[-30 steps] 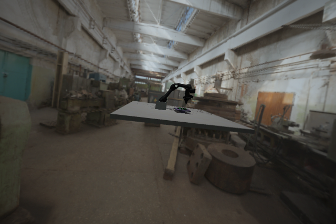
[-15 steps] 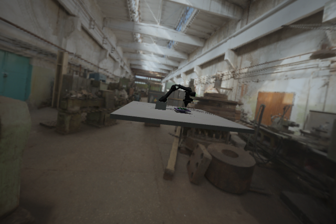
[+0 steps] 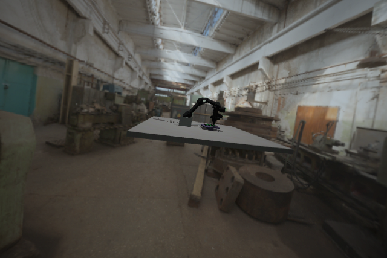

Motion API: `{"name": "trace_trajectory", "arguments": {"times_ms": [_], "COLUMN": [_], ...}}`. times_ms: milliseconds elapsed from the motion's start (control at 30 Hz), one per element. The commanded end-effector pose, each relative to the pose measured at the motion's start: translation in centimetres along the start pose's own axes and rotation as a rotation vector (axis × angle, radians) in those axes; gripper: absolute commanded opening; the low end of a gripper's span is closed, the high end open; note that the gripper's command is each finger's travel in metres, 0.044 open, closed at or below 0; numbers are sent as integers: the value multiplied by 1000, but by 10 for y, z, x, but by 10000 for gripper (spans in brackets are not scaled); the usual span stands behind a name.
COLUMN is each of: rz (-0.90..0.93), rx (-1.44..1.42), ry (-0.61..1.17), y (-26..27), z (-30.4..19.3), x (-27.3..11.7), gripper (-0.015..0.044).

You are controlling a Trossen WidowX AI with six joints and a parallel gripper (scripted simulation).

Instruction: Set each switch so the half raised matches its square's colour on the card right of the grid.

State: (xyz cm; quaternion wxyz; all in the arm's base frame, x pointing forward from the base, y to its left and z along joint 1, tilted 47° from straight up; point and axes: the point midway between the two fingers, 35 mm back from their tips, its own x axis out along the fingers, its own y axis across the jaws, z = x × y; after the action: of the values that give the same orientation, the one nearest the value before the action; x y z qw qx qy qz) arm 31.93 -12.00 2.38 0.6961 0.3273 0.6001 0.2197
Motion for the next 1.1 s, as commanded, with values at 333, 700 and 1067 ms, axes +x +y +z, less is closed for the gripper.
{"name": "trace_trajectory", "arguments": {"times_ms": [333, 700, 1067], "rz": [2, 2, 2], "rx": [6, 6, 6], "ry": [-1, -1, -1], "y": [0, 0, 0], "z": [0, 0, 0], "x": [1, 2, 4], "gripper": [0, 0, 0]}}
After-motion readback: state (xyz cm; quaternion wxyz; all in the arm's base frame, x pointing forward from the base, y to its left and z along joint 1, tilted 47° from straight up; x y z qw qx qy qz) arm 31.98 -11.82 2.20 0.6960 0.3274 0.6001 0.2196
